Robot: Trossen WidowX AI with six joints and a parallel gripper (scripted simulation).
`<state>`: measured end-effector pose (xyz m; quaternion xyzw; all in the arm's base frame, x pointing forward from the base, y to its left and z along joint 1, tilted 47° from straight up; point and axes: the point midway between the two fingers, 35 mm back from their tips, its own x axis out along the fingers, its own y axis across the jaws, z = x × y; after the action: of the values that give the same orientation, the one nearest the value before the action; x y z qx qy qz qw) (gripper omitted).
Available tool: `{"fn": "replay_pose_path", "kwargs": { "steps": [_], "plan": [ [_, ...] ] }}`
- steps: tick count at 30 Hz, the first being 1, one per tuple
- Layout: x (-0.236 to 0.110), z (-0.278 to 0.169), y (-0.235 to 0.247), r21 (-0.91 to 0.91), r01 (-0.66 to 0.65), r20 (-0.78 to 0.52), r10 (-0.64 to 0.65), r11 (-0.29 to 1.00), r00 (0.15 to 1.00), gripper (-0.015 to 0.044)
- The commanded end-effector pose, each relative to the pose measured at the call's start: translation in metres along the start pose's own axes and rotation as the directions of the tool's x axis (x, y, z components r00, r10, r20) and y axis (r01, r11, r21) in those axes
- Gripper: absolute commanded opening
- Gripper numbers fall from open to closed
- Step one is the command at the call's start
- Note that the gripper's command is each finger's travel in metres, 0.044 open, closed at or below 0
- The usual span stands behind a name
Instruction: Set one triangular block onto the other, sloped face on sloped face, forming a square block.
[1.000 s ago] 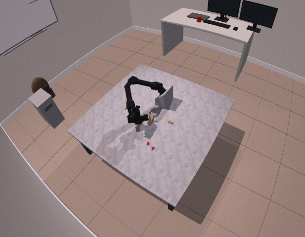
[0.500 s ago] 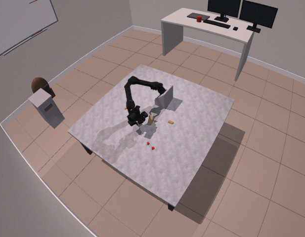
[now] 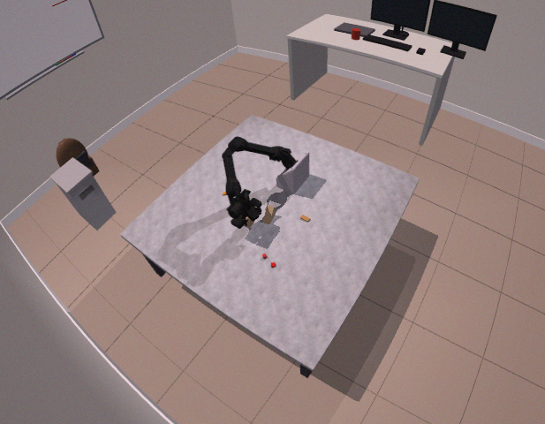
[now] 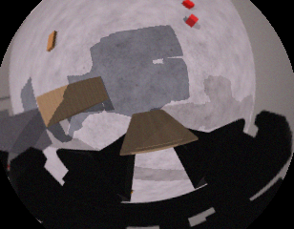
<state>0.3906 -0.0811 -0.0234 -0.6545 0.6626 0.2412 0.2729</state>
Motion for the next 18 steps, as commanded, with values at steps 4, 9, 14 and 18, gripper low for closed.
{"fn": "replay_pose_path", "kwargs": {
  "steps": [4, 9, 14, 18],
  "plan": [
    [0.012, 0.000, 0.001, 0.020, -0.004, -0.002, 0.004, 1.000, 1.000, 0.0000],
    [0.020, 0.000, 0.001, 0.044, -0.005, -0.003, 0.005, 0.999, 1.000, 0.0000],
    [0.022, -0.001, 0.001, 0.051, -0.005, -0.003, 0.005, 0.999, 1.000, 0.0000],
    [0.020, -0.001, 0.001, 0.047, -0.006, 0.001, 0.006, 0.999, 1.000, 0.0105]
  ]
}}
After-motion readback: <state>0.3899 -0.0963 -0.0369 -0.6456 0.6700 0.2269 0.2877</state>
